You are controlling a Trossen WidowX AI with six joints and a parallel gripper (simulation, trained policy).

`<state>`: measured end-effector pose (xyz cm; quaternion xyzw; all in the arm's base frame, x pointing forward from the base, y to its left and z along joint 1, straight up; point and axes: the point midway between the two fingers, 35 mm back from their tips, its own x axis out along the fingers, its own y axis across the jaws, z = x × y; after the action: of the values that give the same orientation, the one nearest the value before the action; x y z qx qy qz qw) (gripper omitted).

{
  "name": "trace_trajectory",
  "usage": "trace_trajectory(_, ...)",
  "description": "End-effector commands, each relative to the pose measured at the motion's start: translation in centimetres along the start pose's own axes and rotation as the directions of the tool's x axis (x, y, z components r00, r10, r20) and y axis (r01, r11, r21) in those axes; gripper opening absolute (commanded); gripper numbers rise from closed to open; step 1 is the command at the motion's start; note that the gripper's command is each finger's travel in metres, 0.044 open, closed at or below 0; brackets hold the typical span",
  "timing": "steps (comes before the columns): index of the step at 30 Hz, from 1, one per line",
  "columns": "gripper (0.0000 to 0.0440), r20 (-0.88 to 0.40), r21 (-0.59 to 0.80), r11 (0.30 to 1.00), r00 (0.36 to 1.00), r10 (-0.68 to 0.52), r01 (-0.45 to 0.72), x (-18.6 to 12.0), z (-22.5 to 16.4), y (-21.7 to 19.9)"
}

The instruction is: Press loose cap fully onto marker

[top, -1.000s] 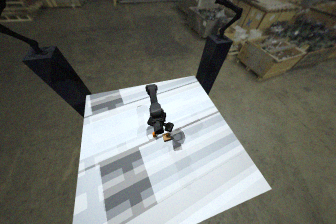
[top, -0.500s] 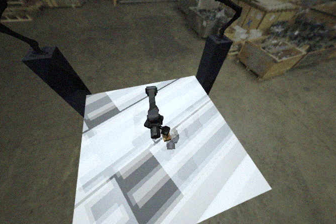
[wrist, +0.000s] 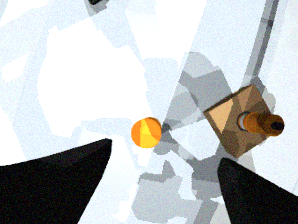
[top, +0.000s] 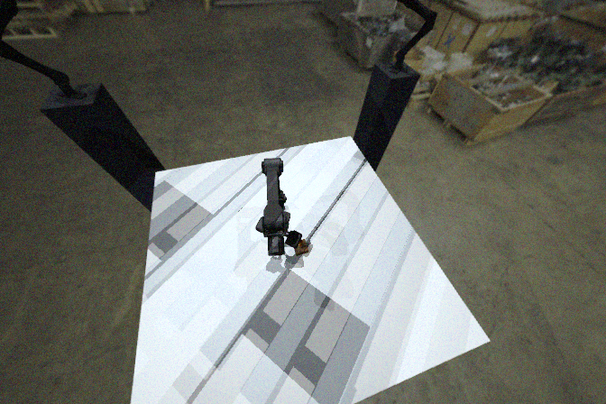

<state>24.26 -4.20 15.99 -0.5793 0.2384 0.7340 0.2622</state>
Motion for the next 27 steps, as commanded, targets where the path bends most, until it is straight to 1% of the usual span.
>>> trace_trajectory(1, 0.0314, 0.022, -0.004, 1.0, 0.999, 0.03, -0.03, 0.9, -0.3, 0.7)
trace_trajectory(14, 0.0303, 0.061, -0.047, 0.997, 0.996, 0.062, -0.059, 3.9, -1.0, 1.6)
trace_trajectory(27, 0.028, 0.065, -0.134, 0.989, 0.995, 0.072, -0.063, 7.5, -1.6, 1.8)
